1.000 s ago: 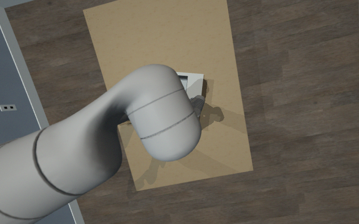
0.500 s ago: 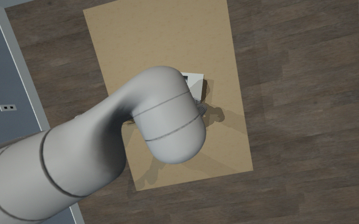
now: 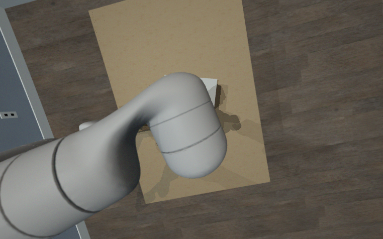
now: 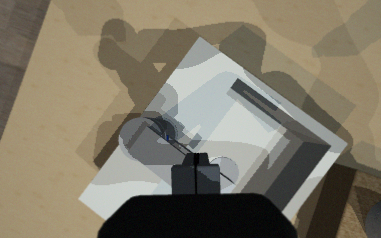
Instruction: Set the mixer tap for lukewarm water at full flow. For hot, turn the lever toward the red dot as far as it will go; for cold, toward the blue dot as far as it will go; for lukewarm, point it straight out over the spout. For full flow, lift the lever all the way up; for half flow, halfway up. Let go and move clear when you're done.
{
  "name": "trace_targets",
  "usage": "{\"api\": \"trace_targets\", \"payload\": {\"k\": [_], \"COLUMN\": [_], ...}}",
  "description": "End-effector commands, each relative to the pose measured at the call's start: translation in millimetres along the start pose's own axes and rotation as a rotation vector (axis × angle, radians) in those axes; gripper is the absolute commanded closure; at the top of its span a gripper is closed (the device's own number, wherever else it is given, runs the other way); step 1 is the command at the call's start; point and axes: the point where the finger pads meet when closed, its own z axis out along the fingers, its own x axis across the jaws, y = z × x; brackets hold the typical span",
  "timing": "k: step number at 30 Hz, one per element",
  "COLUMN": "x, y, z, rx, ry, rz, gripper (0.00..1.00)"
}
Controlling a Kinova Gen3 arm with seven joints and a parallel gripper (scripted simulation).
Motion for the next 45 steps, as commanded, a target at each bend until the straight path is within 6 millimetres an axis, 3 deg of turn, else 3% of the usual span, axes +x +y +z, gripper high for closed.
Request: {"api": "trace_targets", "payload": {"k": [1, 6, 8, 40, 45], "x": [-0.8, 1.5, 1.5, 5.6, 4.6], "y": [0.6, -0.5, -0.5, 7.4, 8.9], "z": [-0.6, -1.3, -1.3, -7.8, -8.6], "rx": [0.002, 0.001, 0.001, 0.002, 0.002], "ry": [0.0, 0.001, 0.001, -0.002, -0.003], "rz": [0.065, 0.249, 0.249, 1.388, 1.489], "gripper": [1.0, 1.0, 1.0, 1.0, 1.0]}}
